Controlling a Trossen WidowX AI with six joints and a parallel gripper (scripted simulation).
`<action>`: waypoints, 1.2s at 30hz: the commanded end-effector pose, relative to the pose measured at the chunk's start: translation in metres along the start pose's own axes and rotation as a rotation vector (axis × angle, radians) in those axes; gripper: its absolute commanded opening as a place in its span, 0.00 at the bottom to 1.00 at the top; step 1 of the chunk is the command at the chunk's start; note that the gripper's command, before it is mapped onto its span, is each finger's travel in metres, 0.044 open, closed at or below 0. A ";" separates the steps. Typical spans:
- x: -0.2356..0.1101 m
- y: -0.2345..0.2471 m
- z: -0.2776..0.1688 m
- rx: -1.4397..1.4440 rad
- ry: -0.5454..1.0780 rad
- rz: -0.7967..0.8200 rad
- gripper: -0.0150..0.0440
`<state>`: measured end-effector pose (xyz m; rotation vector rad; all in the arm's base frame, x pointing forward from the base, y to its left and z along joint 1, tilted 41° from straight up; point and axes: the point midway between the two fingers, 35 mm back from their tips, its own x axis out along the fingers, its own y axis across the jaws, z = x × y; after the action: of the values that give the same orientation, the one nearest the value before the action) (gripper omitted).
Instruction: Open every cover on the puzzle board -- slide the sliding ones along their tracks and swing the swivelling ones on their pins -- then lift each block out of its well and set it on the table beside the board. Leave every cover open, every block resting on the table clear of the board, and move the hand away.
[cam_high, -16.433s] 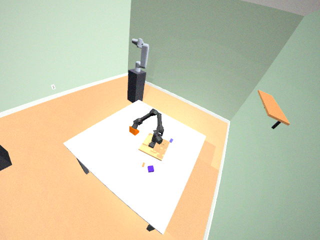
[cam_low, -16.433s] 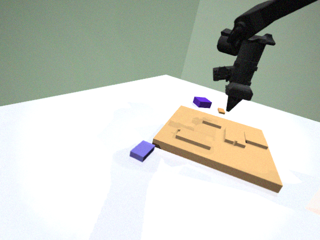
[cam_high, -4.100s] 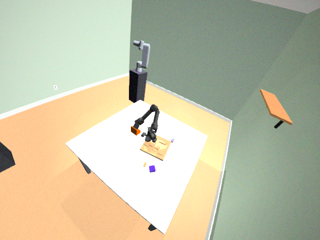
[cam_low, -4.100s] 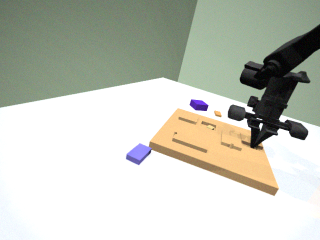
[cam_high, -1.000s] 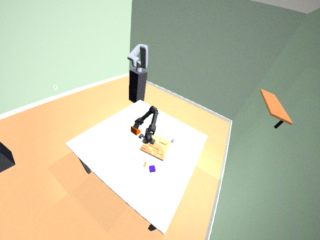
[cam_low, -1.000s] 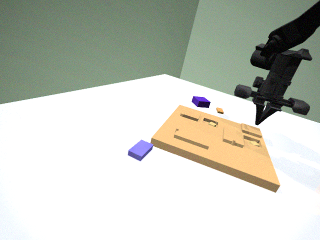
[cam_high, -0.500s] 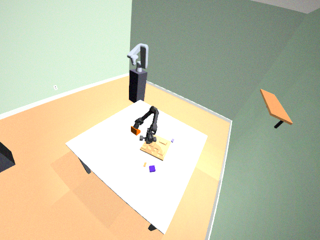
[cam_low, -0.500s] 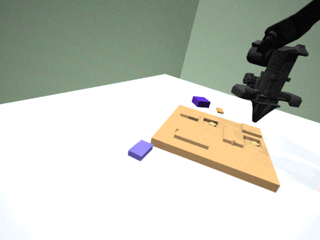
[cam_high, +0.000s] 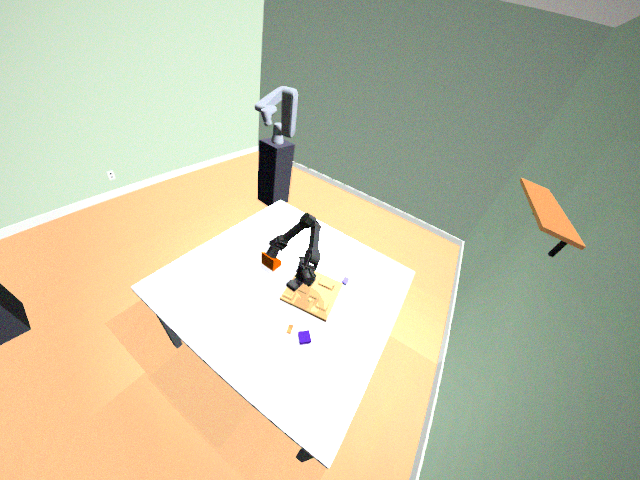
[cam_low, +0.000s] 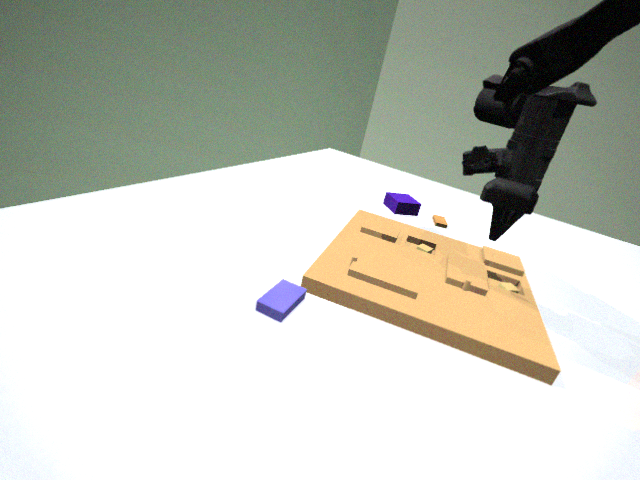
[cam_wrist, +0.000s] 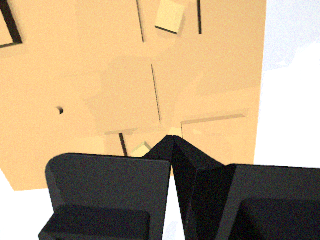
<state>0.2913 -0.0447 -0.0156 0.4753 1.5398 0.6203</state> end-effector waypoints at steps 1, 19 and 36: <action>-0.011 0.018 0.032 -0.923 -0.023 -0.010 0.25; -0.014 0.036 0.052 -1.781 -0.023 -0.020 0.25; -0.014 0.036 0.052 -1.781 -0.023 -0.020 0.25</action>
<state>0.3398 -0.0208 0.0160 -0.8696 0.5051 1.6135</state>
